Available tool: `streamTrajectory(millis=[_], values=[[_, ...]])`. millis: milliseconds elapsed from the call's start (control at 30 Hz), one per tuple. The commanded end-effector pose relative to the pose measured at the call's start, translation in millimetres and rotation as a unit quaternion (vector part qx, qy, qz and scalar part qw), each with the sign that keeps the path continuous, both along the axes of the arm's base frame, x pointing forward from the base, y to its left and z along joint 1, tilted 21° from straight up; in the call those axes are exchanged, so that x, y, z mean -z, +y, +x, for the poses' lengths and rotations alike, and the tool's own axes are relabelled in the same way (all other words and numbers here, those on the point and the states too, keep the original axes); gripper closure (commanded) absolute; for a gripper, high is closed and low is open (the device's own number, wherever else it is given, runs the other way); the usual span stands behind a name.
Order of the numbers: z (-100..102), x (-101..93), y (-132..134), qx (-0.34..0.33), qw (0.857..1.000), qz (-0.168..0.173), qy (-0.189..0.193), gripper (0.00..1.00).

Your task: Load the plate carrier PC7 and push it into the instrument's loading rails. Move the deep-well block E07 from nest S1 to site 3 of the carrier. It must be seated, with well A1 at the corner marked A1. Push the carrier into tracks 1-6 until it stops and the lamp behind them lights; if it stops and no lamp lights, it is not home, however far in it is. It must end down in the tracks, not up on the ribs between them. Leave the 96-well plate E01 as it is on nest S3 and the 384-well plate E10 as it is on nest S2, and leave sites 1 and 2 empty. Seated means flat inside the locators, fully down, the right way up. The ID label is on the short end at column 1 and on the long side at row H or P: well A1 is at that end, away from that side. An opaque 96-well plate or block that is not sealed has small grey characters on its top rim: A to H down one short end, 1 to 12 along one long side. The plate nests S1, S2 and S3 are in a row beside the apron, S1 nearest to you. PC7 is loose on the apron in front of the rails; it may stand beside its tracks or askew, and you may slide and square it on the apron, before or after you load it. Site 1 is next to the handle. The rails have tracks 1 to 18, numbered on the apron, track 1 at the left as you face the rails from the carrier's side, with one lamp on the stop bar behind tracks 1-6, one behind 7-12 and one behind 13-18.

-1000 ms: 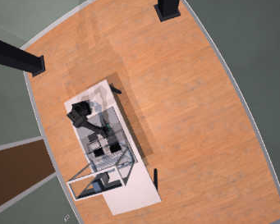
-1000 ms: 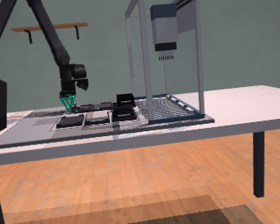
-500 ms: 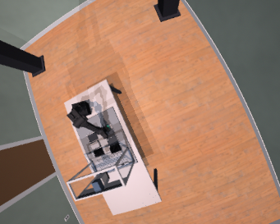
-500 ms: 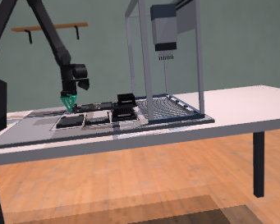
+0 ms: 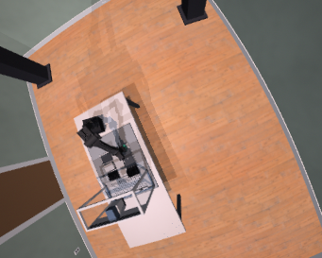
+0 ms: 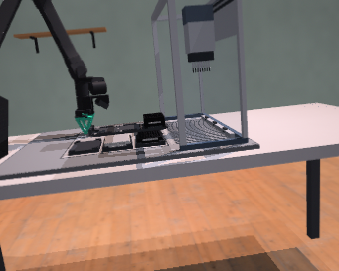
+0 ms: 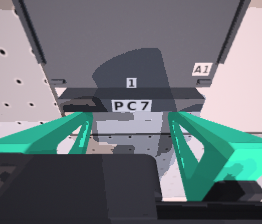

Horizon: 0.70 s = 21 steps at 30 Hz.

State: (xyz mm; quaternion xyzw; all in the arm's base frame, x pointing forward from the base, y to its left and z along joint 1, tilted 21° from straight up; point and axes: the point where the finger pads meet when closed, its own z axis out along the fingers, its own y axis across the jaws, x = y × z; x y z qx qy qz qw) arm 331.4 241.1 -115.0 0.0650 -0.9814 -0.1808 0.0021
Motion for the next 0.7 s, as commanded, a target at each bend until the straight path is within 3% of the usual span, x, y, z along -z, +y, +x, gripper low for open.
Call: streamTrajectory(millis=[0,667], values=[[29.3,-5.2,3.7,0.001,1.0,0.007,-0.022,0.2],[36.8,-6.2,4.7,-0.002,1.0,0.008,-0.023,0.2]])
